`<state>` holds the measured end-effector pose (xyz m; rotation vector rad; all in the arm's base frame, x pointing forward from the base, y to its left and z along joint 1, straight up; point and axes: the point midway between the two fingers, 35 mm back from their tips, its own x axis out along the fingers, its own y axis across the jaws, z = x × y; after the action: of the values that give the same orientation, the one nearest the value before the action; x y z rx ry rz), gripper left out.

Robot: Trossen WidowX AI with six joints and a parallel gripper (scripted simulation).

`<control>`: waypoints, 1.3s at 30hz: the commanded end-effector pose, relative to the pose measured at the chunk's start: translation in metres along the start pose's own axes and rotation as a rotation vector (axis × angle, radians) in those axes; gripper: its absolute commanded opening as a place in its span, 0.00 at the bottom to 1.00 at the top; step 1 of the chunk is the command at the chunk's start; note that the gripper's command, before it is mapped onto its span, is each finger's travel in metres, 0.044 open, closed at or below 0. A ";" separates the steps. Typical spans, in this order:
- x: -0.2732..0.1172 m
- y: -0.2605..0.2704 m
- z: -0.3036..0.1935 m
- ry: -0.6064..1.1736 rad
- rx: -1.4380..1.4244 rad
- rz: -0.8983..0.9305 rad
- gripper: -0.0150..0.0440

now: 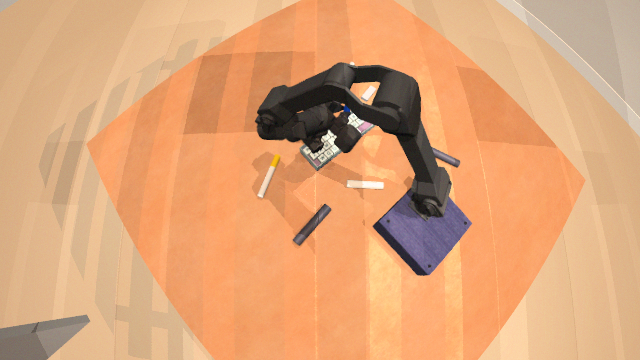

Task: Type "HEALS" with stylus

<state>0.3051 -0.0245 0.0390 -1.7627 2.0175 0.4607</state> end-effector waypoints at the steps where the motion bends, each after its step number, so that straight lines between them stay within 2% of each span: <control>1: 0.000 0.000 0.000 0.002 0.005 -0.003 0.25; 5: 0.000 0.000 0.000 0.002 0.005 -0.003 0.25; 8: 0.000 -0.002 0.001 0.002 0.005 -0.003 0.39; 9: 0.000 -0.004 0.001 0.002 0.005 -0.003 0.39; 39: 0.006 -0.004 0.012 0.002 0.005 -0.003 0.39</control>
<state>0.3094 -0.0238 0.0274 -1.7614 2.0170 0.4580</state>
